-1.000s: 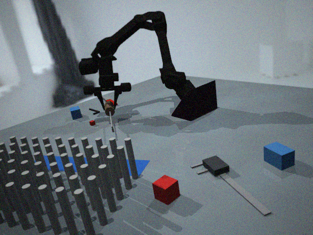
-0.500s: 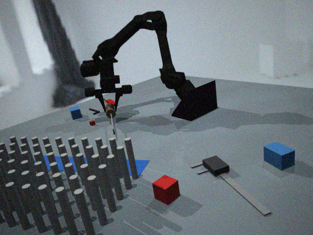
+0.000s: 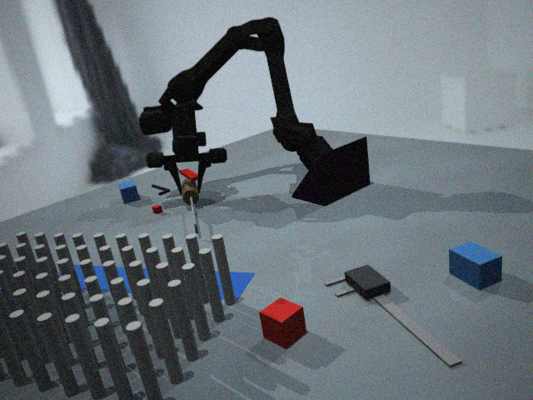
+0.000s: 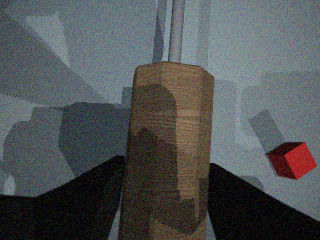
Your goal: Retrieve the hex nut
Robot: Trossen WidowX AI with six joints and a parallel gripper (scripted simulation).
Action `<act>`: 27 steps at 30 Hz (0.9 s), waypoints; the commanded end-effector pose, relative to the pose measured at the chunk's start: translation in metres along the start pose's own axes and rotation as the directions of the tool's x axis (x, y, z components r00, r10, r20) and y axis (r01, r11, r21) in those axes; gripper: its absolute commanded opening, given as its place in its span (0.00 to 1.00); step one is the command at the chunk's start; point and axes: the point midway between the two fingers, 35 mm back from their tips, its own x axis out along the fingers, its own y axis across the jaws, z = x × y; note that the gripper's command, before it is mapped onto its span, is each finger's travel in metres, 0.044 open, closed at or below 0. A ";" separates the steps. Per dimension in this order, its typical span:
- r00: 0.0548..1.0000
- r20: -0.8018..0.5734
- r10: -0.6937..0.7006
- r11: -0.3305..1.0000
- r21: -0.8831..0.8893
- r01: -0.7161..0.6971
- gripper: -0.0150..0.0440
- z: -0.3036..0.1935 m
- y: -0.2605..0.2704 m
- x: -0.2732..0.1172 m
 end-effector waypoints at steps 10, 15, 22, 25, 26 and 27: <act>1.000 0.005 -0.006 1.000 -0.005 0.006 0.25 -0.003 0.004 0.008; 1.000 -0.003 -0.003 1.000 -0.001 0.003 0.48 -0.004 0.003 0.005; 1.000 -0.003 -0.003 1.000 -0.001 0.003 0.79 -0.004 0.003 0.005; 1.000 -0.003 -0.003 1.000 -0.001 0.003 0.92 -0.004 0.003 0.005; 1.000 -0.003 -0.003 1.000 -0.001 0.003 0.97 -0.004 0.003 0.005; 1.000 -0.003 -0.003 1.000 -0.001 0.003 1.00 -0.004 0.003 0.005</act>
